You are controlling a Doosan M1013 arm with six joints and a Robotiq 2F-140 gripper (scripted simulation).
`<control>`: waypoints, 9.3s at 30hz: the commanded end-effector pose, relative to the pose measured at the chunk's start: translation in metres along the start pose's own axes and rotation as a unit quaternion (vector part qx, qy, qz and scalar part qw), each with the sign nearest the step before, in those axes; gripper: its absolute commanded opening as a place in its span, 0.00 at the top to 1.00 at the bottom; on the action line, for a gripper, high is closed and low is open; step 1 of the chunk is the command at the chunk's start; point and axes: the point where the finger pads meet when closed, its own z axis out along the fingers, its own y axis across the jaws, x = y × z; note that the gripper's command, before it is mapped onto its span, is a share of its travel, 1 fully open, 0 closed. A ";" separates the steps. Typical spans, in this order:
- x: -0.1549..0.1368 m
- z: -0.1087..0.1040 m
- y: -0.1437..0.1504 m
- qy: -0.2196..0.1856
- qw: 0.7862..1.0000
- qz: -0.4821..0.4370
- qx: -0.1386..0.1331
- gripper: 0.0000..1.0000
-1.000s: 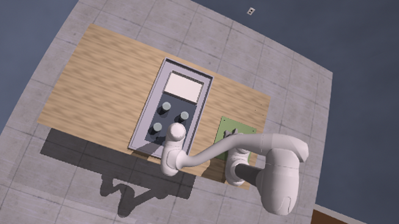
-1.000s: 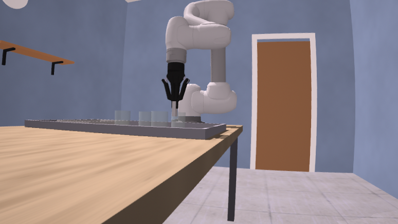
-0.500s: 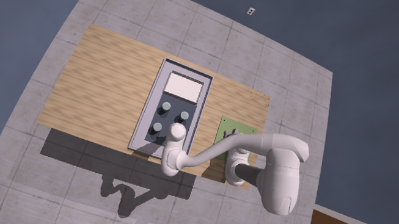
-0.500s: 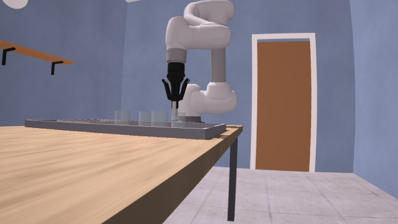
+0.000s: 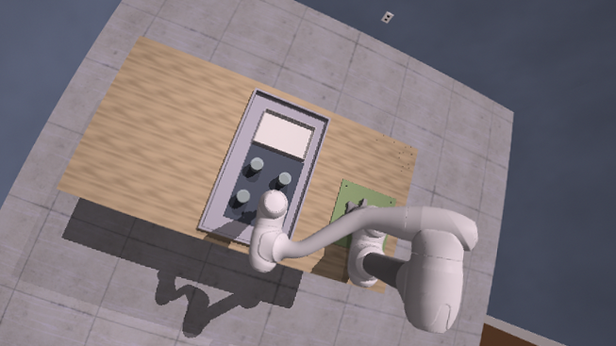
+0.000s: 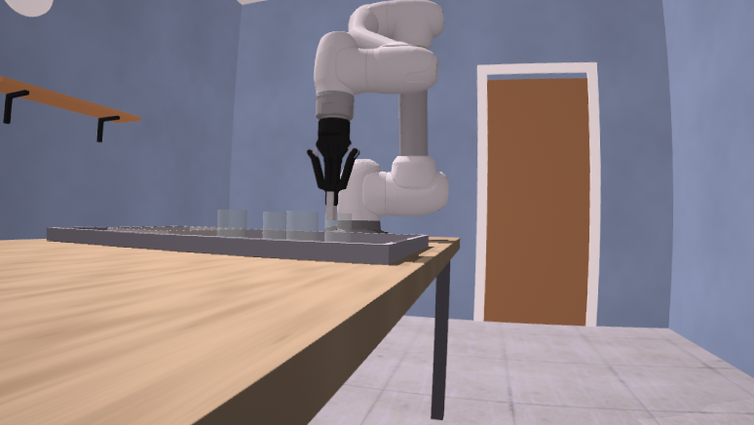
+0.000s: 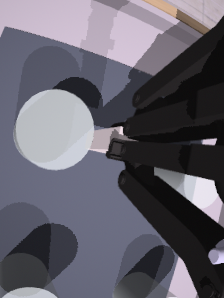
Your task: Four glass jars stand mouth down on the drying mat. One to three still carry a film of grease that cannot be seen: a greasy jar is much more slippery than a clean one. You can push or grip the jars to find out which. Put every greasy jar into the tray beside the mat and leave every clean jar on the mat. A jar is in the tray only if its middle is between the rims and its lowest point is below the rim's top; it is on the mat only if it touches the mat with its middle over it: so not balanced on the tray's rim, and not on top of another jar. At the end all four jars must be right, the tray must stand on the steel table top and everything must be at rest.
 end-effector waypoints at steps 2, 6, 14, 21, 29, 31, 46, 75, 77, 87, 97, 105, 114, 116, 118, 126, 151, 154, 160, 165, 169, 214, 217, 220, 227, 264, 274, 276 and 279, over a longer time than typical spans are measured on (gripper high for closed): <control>0.005 0.001 0.001 0.001 1.000 0.003 0.000 1.00; 0.005 0.000 0.001 0.001 1.000 0.003 0.000 1.00; 0.006 0.000 0.001 0.001 1.000 0.003 0.000 1.00; 0.007 -0.001 0.001 0.001 1.000 0.003 0.000 1.00; 0.008 -0.002 0.001 0.001 1.000 0.003 0.000 1.00; 0.008 -0.002 0.001 0.001 1.000 0.003 0.000 1.00; 0.010 -0.003 0.001 0.001 1.000 0.003 0.000 1.00; 0.013 -0.006 0.001 0.001 1.000 0.003 0.000 1.00; 0.014 -0.006 0.001 0.001 1.000 0.003 0.000 1.00; 0.015 -0.007 0.001 0.001 1.000 0.003 0.000 1.00; 0.008 -0.006 0.001 0.001 1.000 0.003 0.000 1.00; -0.006 -0.001 0.001 0.001 1.000 0.003 0.000 1.00; -0.016 0.002 0.001 0.001 1.000 0.003 0.000 1.00; -0.016 0.002 0.001 0.001 1.000 0.003 0.000 1.00; -0.016 0.002 0.001 0.001 1.000 0.003 0.000 1.00; -0.016 0.002 0.001 0.001 1.000 0.003 0.000 1.00; -0.016 0.002 0.001 0.001 1.000 0.003 0.000 1.00; -0.016 0.002 0.001 0.001 1.000 0.003 0.000 1.00; -0.016 0.002 0.001 0.001 1.000 0.003 0.000 1.00; -0.016 0.002 0.001 0.001 1.000 0.003 0.000 1.00; -0.016 0.002 0.001 0.001 1.000 0.003 0.000 0.00; -0.027 -0.074 -0.021 0.001 1.000 0.003 0.000 0.00; -0.039 -0.074 -0.043 0.001 1.000 0.003 0.000 0.00; -0.050 -0.074 -0.065 0.001 1.000 0.003 0.000 0.00; -0.068 -0.074 -0.102 0.001 1.000 0.003 0.000 0.00; -0.113 -0.006 -0.191 0.001 1.000 0.003 0.000 0.00; -0.113 0.006 -0.191 0.001 1.000 0.003 0.000 0.00; -0.113 0.008 -0.191 0.001 1.000 0.003 0.000 0.00; -0.113 0.014 -0.191 0.001 1.000 0.003 0.000 0.00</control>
